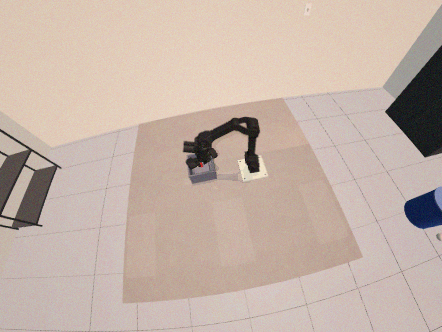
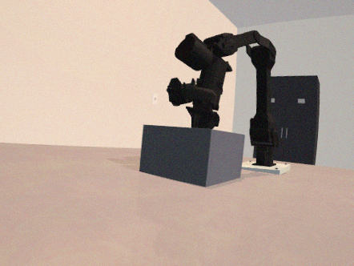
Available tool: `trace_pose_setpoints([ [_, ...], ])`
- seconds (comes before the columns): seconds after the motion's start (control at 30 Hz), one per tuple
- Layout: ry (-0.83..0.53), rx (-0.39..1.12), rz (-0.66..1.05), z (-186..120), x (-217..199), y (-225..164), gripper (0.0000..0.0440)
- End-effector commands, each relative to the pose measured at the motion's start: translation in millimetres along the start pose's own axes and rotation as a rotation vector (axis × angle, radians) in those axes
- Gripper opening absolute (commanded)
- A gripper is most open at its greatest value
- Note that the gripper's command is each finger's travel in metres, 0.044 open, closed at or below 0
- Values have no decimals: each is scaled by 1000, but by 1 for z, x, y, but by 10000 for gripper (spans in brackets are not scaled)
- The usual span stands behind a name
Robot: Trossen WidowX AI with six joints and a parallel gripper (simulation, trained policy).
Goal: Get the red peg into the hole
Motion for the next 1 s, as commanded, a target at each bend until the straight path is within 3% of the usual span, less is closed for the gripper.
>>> trace_pose_setpoints([
  [0.0, -32, 6, -23, 3, 3, 6, 165],
  [0.97, -85, 47, -116, 1, 22, 54, 175],
])
Point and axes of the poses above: the point midway between the two fingers, 35 mm back from their tips, its own z axis out along the fingers, its own x axis across the jaws, y = z × x, the point moved 7 cm from there along -z, back along the fingers, and after that the axes turned 3 degrees about -z, right-handed, at the moved point
